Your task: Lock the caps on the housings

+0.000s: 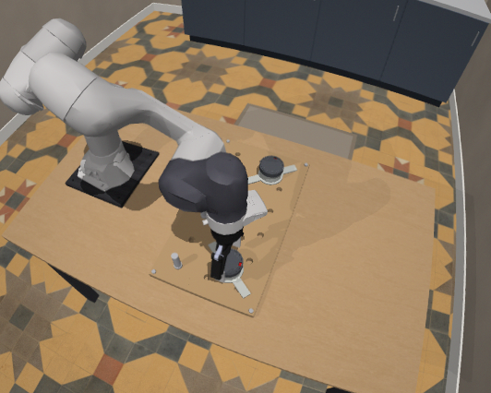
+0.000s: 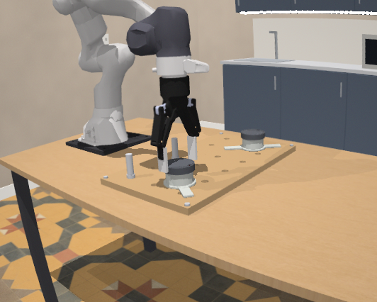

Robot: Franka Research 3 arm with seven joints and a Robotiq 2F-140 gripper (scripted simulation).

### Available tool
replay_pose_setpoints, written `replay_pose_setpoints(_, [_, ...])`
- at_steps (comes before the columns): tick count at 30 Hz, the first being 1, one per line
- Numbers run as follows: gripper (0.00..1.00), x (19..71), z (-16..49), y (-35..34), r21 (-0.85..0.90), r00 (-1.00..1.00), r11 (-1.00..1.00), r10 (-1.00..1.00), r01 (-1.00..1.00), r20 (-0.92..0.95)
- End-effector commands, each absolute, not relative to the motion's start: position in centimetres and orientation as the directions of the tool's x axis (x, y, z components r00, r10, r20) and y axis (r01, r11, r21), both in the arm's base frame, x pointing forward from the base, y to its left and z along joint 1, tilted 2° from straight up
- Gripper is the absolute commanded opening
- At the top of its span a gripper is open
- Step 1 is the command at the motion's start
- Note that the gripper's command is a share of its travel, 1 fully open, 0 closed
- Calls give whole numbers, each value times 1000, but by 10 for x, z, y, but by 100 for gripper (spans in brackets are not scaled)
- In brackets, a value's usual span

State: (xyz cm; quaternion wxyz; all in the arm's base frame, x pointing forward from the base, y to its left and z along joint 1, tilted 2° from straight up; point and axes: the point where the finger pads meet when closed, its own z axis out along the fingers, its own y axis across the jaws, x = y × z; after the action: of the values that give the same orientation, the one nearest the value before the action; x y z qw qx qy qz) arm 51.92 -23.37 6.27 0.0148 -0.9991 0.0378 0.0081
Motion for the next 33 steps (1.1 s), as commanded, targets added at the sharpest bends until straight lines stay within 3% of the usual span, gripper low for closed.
replay_pose_setpoints(1, [78,520,62,-233,-28,997,-997,-78,-78,-16])
replay_pose_setpoints(4, [78,520,62,-233,-28,997,-997,-78,-78,-16])
replay_pose_setpoints(5, [10,520,62,-233,-28,997,-997,-78,-78,-16])
replay_pose_setpoints(33, [10,520,62,-233,-28,997,-997,-78,-78,-16])
